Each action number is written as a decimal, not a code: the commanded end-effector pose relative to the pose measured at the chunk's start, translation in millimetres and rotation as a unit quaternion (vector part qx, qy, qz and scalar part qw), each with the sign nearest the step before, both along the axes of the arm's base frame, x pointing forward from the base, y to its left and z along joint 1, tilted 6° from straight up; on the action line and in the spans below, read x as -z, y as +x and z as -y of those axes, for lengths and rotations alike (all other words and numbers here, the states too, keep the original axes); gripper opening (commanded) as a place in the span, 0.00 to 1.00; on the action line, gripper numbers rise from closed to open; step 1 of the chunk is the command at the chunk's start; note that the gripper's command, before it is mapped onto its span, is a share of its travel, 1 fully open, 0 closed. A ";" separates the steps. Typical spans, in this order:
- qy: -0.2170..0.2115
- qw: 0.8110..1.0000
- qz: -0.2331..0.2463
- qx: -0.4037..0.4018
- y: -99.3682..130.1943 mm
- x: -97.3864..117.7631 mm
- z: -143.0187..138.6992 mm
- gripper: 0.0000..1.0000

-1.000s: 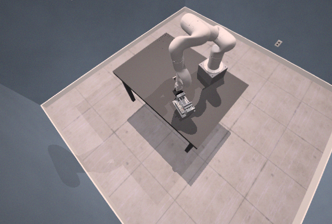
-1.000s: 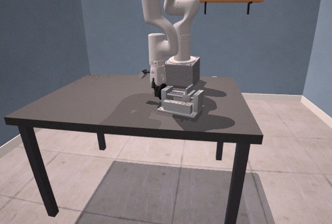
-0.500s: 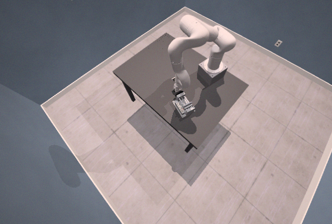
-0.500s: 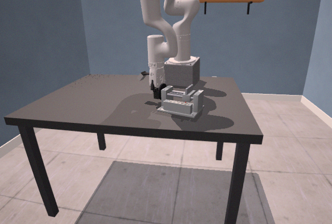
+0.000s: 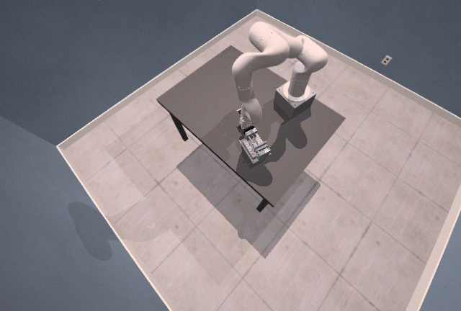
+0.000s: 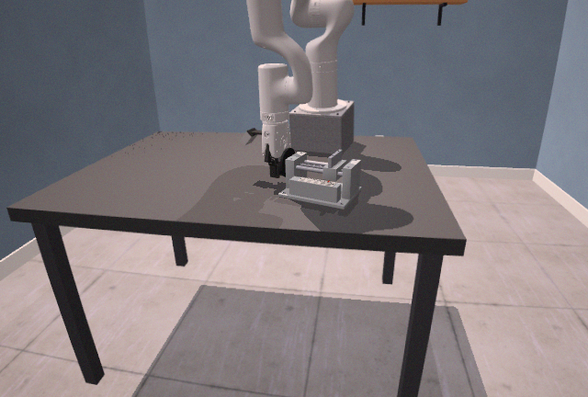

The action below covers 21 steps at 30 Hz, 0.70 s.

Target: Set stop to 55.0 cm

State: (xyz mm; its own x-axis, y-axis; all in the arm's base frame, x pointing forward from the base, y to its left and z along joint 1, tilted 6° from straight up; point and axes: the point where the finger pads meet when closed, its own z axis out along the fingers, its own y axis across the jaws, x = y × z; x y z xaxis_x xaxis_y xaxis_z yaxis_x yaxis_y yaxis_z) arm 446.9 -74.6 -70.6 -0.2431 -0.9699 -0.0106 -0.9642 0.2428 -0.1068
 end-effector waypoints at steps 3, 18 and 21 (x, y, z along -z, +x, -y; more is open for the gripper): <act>0.000 1.000 0.002 0.000 11.5 -3.9 2.8 0.06; 0.000 1.000 0.002 0.000 24.7 -18.6 6.3 0.06; 0.000 1.000 0.002 0.000 26.4 -23.5 6.8 0.06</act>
